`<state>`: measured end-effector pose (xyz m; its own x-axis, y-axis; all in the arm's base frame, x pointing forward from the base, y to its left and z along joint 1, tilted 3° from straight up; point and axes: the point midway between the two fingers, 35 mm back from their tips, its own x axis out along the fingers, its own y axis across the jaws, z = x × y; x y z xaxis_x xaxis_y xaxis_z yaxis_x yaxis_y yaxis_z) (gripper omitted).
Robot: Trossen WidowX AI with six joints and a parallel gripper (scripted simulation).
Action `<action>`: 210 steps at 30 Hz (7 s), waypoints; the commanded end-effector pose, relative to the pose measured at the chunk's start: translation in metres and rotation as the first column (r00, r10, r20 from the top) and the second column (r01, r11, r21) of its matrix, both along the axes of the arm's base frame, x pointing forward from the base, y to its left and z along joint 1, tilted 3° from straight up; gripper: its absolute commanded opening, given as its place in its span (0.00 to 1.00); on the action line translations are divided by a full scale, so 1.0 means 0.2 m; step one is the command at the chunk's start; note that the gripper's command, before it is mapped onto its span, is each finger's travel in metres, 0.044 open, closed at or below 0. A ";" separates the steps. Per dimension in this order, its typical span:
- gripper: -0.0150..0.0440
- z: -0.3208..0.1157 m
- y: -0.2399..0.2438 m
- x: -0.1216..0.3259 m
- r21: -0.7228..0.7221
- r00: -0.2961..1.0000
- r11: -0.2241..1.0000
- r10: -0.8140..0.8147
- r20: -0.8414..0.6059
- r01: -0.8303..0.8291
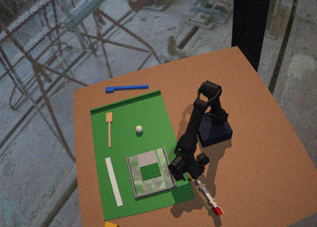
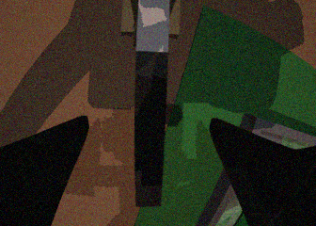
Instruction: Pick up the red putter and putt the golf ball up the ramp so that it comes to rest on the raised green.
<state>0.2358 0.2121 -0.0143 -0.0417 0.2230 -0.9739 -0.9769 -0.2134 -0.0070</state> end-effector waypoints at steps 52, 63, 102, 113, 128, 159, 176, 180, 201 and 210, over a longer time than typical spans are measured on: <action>0.25 0.47 -0.11 0.11 -0.010 0.993 0.993 -0.118 0.014 0.118; 0.25 0.51 -0.41 0.25 -0.035 0.936 0.936 -0.349 0.034 0.350; 0.25 0.60 -1.50 0.24 -0.144 0.354 0.343 -0.933 0.059 0.928; 0.25 0.63 -1.77 0.11 -0.172 0.110 0.096 -0.991 0.076 0.980; 0.25 0.67 -2.08 -0.16 -0.204 -0.225 -0.242 -0.969 0.105 0.949; 0.25 0.40 -2.12 -0.17 -0.205 -0.239 -0.257 -0.965 0.107 0.944; 0.25 0.34 -2.12 -0.17 -0.207 -0.241 -0.258 -0.965 0.105 0.944; 0.25 0.34 -2.12 -0.17 -0.207 -0.241 -0.258 -0.965 0.105 0.944; 0.25 0.33 -2.25 -0.18 -0.210 -0.244 -0.262 -0.964 0.107 0.942; 0.25 0.31 -1.78 -0.12 -0.208 -0.241 -0.257 -0.965 0.099 0.944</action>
